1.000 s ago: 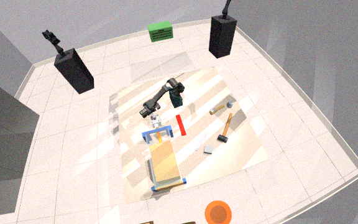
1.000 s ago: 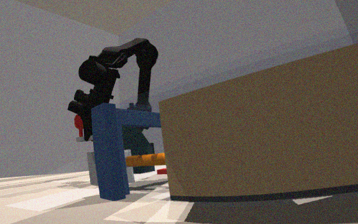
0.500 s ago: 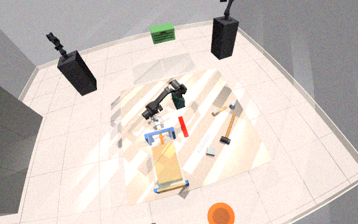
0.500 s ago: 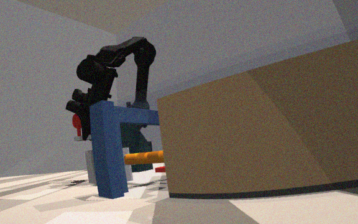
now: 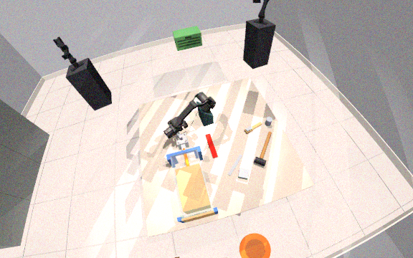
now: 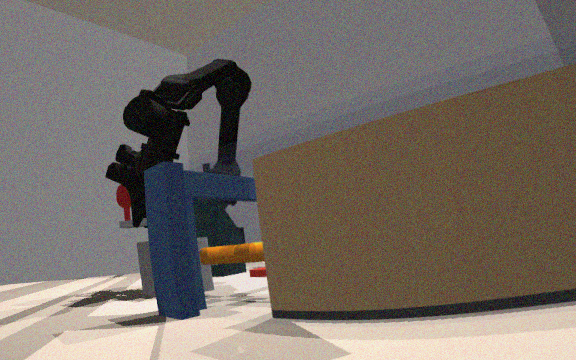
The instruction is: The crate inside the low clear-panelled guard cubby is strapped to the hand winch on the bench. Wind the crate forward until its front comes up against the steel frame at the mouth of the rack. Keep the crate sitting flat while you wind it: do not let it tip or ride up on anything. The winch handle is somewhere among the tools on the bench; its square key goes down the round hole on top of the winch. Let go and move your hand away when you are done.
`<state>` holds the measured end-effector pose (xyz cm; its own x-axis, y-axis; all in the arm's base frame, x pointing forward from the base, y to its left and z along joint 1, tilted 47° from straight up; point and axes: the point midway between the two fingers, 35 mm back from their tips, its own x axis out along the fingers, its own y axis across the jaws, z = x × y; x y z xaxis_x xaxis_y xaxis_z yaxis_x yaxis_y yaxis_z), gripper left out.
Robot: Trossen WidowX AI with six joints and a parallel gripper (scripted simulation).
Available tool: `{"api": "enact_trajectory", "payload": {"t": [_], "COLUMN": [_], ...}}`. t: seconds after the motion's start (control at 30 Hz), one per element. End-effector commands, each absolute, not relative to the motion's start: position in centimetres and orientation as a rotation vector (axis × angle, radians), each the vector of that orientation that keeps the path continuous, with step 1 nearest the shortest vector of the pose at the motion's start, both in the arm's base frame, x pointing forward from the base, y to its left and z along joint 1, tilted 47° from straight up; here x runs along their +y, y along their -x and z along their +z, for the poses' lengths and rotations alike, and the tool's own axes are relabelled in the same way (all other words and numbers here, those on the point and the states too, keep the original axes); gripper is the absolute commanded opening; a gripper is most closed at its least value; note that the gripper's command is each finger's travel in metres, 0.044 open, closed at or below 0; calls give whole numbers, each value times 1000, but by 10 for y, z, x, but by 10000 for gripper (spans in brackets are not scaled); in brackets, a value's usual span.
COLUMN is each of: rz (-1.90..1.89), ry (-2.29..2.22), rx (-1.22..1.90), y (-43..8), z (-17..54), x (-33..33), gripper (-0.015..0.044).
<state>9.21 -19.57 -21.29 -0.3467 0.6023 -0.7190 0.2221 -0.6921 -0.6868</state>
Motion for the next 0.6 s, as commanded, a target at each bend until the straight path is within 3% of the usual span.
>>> {"api": "enact_trajectory", "payload": {"t": [0.0,0.57], "rz": [2127,2127], "ry": [1619,1619], "rx": [-1070,-1070], "y": [-93,-93], "z": [-214,-216], "x": [-195,-193], "gripper": [0,0]}}
